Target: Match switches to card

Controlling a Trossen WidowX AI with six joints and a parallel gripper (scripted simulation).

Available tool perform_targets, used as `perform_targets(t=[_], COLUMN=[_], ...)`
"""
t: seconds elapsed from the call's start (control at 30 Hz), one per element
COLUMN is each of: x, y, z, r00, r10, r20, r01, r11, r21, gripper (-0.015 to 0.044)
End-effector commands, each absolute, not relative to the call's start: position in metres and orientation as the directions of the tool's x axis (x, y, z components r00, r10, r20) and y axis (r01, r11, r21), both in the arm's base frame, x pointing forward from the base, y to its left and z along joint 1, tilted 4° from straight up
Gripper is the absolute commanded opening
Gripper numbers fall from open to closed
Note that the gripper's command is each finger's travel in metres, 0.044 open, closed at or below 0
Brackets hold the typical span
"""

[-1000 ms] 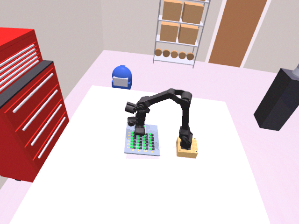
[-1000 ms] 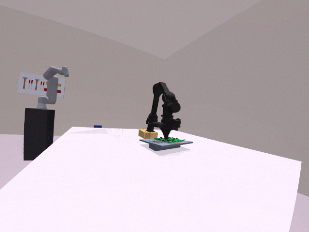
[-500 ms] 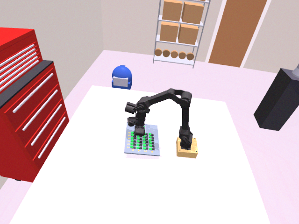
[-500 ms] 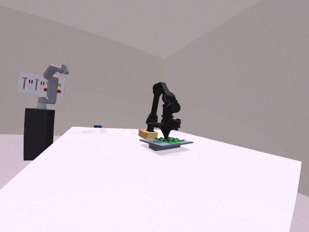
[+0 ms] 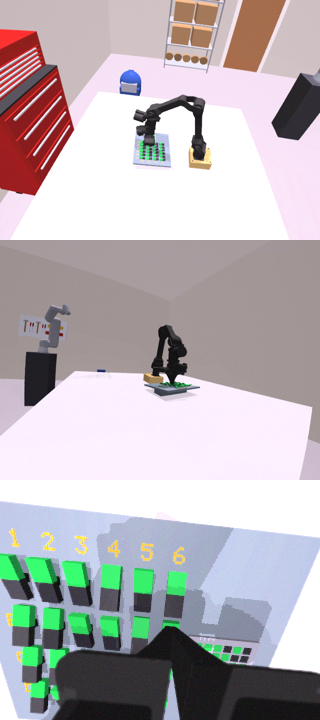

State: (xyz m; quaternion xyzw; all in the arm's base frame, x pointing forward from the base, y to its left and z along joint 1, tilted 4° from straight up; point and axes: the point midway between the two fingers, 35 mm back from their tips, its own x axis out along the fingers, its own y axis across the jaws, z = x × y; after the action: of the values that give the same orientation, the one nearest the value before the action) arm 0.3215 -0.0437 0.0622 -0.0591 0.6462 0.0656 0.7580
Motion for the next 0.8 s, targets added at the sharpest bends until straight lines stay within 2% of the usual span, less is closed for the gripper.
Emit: perform_targets(t=[0.0, 0.17, 0.37, 0.5, 0.77], x=[0.321, 0.321, 0.309, 0.308, 0.254], y=[-0.044, -0.044, -0.046, -0.044, 0.045], z=[0.061, 0.068, 0.123, 0.125, 0.118], r00=[0.155, 0.158, 0.179, 0.179, 0.173], r10=[0.020, 0.025, 0.025, 0.025, 0.032], r20=[-0.988, -0.987, -0.983, -0.983, -0.984], r01=[-0.174, -0.180, -0.175, -0.174, -0.174], r11=[0.985, 0.984, 0.985, 0.985, 0.985], r21=[-0.007, -0.004, -0.007, -0.007, 0.002], gripper=[0.0000, 0.0000, 0.0000, 0.0000, 0.0000])
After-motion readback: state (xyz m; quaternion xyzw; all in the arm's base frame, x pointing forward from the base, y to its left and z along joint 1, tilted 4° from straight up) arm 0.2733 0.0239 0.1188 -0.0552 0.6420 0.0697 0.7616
